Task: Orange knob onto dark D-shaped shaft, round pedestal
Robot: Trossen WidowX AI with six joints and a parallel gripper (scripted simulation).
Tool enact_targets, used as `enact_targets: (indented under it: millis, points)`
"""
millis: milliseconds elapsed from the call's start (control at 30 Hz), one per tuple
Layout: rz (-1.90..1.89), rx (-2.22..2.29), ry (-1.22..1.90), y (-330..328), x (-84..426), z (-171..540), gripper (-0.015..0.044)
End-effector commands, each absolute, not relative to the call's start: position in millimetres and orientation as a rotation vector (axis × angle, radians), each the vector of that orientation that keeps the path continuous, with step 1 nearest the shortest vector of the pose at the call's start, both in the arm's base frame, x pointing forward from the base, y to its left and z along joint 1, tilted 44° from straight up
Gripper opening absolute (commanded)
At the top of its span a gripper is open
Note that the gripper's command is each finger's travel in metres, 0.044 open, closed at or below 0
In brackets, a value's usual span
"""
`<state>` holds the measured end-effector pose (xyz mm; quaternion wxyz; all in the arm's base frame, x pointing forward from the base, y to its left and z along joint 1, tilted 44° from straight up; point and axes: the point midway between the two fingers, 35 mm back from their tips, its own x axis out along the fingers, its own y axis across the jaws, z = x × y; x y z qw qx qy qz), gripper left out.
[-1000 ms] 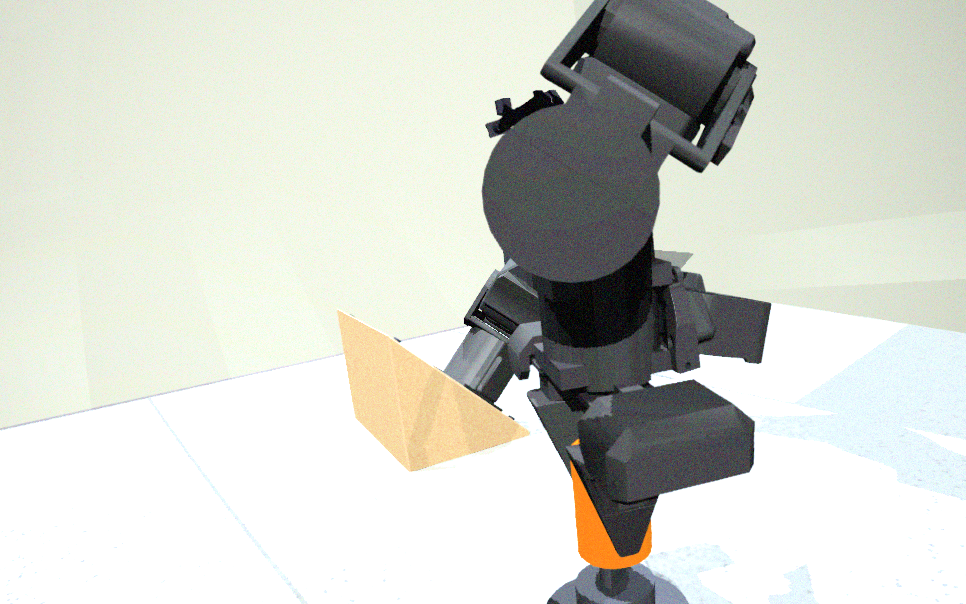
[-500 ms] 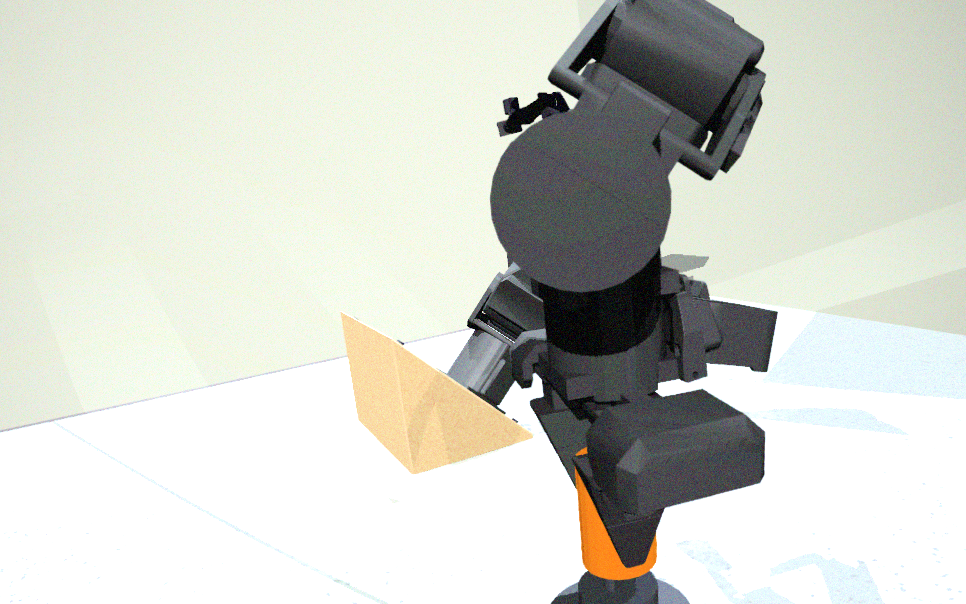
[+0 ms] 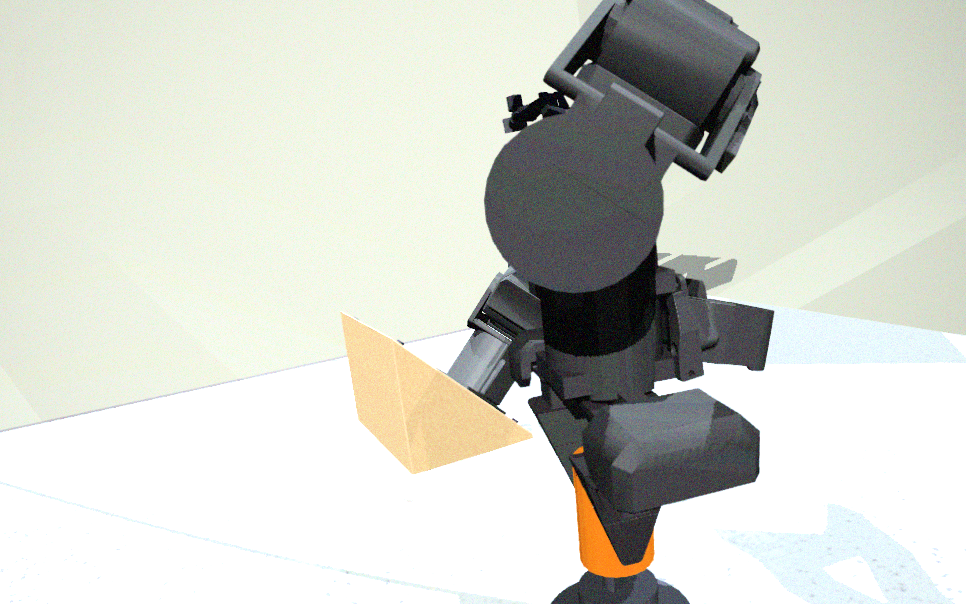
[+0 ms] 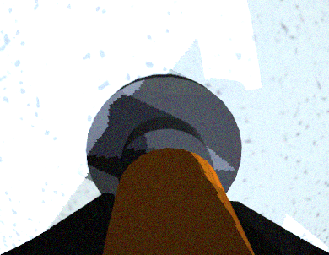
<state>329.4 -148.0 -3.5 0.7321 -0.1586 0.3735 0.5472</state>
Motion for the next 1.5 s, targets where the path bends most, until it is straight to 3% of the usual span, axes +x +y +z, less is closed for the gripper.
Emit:
enact_targets:
  millis: [0,1467]
  points:
    - [1.203,-0.360,0.818,-148.9,330.7,0.8,0.0000]
    - [1.203,-0.360,0.818,-148.3,330.8,-3.2,0.0000]
